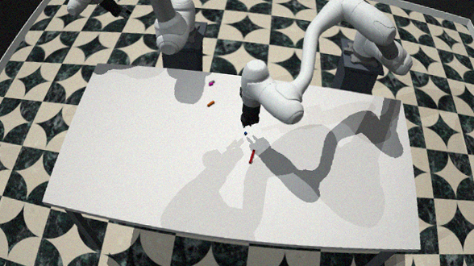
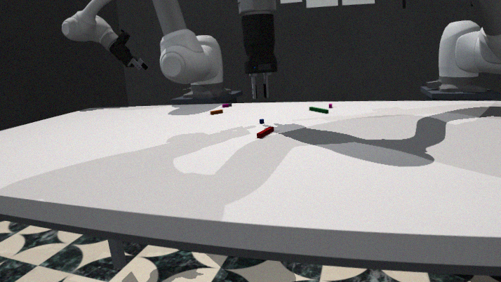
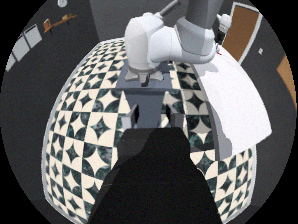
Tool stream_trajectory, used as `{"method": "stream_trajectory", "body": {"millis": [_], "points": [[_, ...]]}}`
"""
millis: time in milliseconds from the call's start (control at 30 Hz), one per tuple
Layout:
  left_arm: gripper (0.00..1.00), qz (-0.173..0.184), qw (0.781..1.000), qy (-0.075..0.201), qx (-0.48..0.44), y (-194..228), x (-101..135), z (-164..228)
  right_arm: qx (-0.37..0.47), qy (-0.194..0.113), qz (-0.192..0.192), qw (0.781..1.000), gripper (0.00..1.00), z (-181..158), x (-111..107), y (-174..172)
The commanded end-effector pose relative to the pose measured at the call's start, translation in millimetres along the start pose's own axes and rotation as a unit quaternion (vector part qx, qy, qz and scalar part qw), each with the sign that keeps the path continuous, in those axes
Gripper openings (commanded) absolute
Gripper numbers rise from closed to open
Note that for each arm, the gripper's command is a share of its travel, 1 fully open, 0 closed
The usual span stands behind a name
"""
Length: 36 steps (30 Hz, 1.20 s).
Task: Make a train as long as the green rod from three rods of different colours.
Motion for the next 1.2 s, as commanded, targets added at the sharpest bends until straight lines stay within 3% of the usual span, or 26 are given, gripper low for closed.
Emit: {"method": "stream_trajectory", "body": {"millis": [0, 1167], "points": [[0.54, 0.001, 1.000, 0.001, 0.002, 2, 9, 0, 0.002, 0.003, 0.008, 1.000, 1.00, -2, 2, 1], [0.54, 0.001, 1.000, 0.001, 0.002, 2, 48, 0, 0.002, 0.003, 0.008, 1.000, 1.00, -2, 2, 1]]}}
Point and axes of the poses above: on each arm, the point where the finger pads meet when closed, its own x axis out along the fingers, its own z axis across the jaws, y = z × x, the point moved 8 cm from there along -x, back along the fingers, and after that the axes turned 1 degree about x, right-handed, at the moved point
